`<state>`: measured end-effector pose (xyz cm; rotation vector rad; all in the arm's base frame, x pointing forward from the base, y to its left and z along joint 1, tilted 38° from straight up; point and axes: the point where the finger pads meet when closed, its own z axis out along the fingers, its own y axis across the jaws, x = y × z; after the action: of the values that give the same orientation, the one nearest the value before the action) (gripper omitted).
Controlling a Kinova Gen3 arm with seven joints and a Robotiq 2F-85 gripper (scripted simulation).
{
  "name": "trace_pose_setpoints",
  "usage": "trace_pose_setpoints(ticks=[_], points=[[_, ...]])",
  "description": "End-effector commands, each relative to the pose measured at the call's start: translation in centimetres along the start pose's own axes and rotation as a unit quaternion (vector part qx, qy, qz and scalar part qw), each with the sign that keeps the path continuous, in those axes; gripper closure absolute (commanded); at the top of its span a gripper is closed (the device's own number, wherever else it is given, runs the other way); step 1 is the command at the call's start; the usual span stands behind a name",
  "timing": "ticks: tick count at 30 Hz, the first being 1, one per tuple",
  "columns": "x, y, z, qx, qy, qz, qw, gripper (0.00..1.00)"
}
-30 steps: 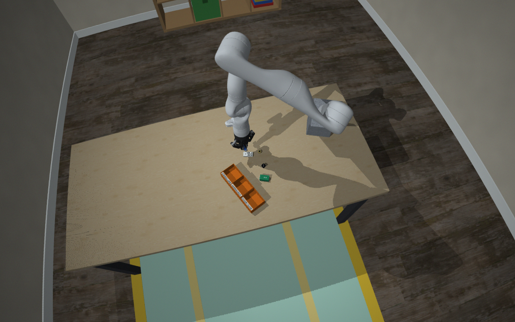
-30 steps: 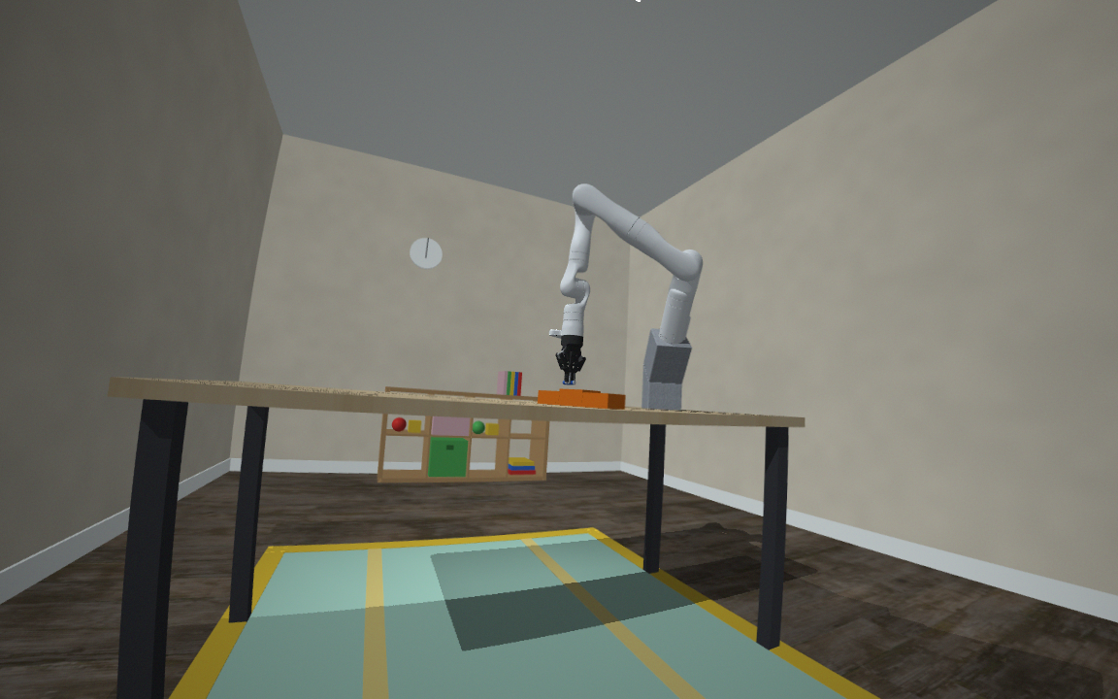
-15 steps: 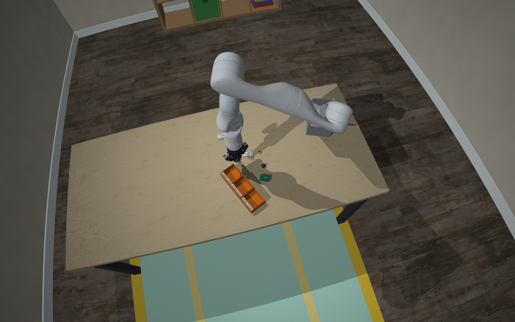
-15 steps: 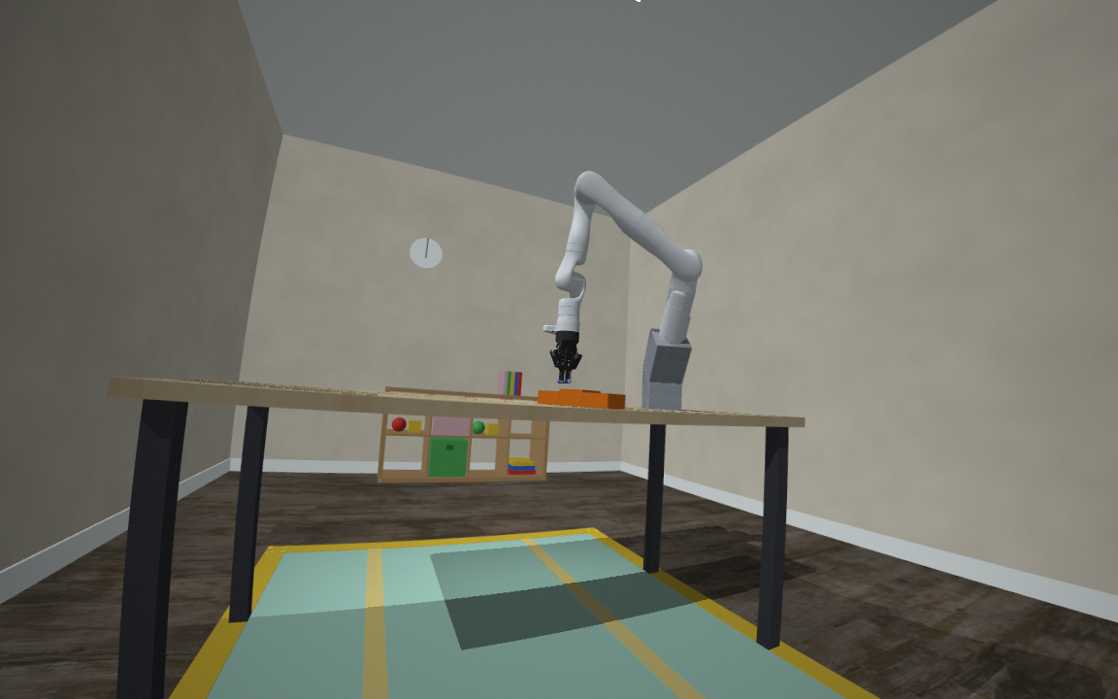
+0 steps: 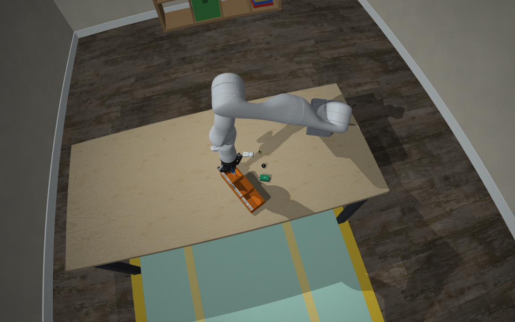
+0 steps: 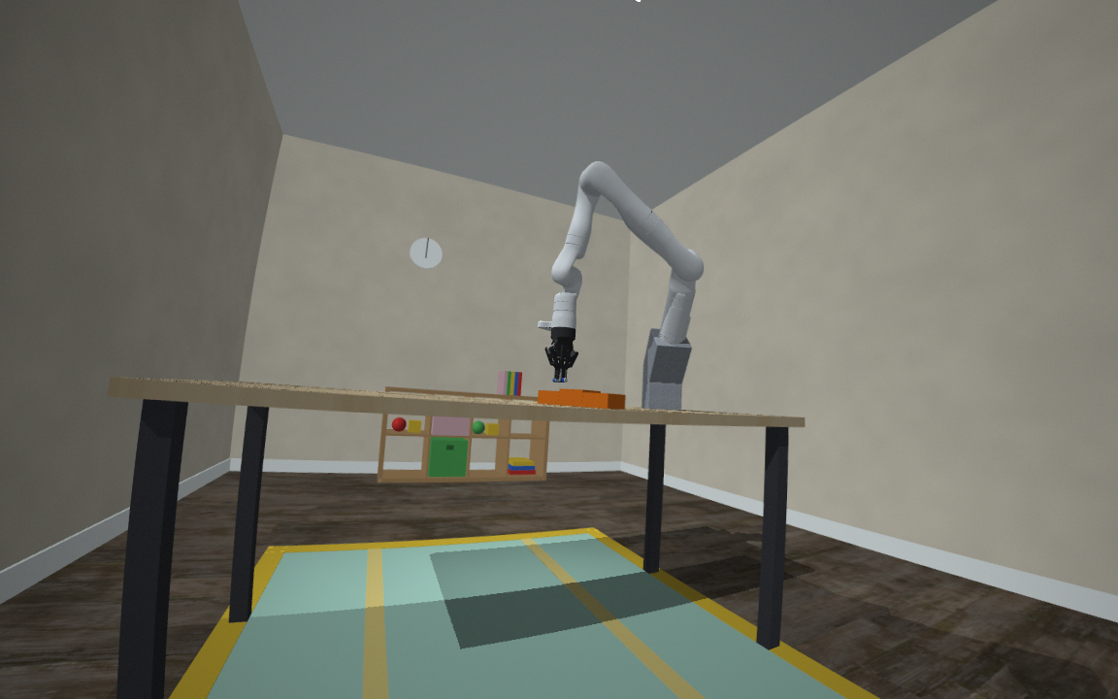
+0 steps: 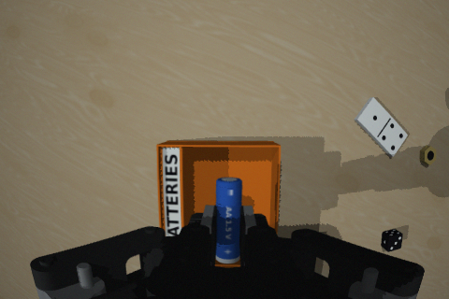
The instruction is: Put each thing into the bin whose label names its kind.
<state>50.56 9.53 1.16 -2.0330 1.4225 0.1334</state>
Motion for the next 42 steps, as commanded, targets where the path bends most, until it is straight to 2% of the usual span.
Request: trace_pose_setpoints(ticks=[1,13,42], points=[[-0.3,-0.3,0.0,0.0,0.001,-0.006,1.0,0.91],[-0.2,-0.1,0.0,0.0,0.001,-0.006,1.0,0.91],[-0.2,0.0,5.2,0.0,0.001,-0.006,1.0,0.91]])
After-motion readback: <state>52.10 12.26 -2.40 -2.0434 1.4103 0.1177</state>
